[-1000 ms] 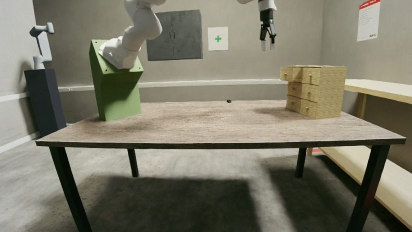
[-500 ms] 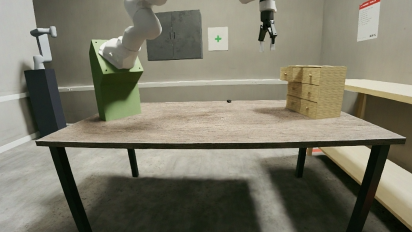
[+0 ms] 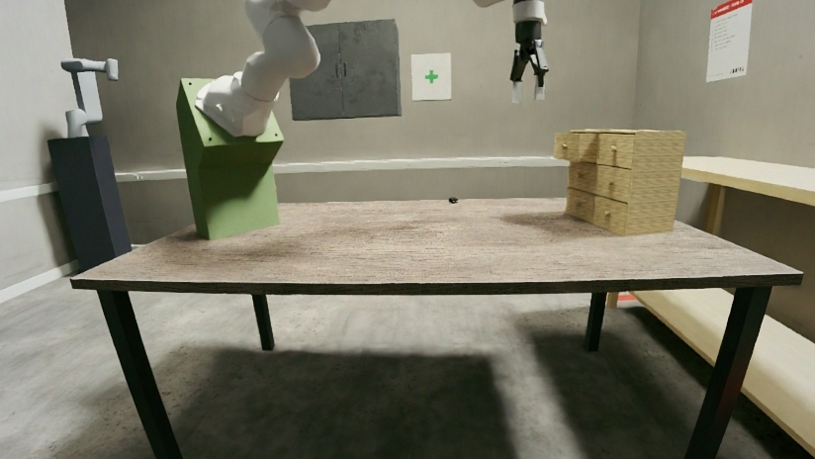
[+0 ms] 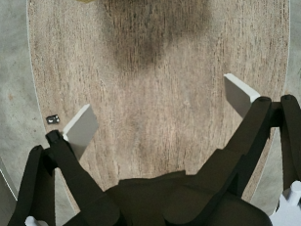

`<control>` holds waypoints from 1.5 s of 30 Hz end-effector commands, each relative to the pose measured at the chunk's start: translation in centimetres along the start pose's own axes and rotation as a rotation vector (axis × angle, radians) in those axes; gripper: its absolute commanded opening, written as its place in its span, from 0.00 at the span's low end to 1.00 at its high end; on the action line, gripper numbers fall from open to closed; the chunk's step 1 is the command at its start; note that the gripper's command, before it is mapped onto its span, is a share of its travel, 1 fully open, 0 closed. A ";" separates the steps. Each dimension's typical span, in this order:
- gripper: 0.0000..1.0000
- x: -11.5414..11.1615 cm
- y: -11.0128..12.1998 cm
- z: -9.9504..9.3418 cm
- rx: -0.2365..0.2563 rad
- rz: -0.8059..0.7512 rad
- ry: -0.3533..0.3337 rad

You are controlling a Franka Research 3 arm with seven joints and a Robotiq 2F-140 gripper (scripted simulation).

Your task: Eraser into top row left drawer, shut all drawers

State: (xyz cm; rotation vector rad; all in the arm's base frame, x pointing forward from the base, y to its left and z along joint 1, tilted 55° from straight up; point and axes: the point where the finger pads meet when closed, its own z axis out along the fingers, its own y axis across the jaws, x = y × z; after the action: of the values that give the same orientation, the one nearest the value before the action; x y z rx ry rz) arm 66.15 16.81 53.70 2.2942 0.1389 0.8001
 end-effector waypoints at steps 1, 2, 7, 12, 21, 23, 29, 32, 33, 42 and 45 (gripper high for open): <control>1.00 -0.1 0.0 0.1 0.001 -0.007 -0.006; 1.00 -0.1 0.0 0.1 0.001 -0.007 -0.006; 1.00 -0.1 0.0 0.1 0.001 -0.007 -0.006; 1.00 -0.3 -0.1 0.0 0.000 -0.003 -0.001; 1.00 -9.1 -3.0 1.2 0.001 -0.010 -0.001; 1.00 -9.2 -3.0 1.2 0.001 -0.010 0.000; 1.00 -9.1 -3.0 1.3 0.001 -0.010 0.004; 1.00 -9.0 -3.0 1.4 0.001 -0.010 0.016; 1.00 -9.0 -3.0 1.4 0.001 -0.010 0.022; 1.00 -7.8 -3.0 2.7 0.002 -0.010 0.150; 1.00 -7.5 -3.0 2.9 0.001 -0.009 0.174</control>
State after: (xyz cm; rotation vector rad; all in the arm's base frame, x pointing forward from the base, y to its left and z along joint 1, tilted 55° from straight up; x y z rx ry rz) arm 61.06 14.53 45.72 2.2286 0.2486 0.8953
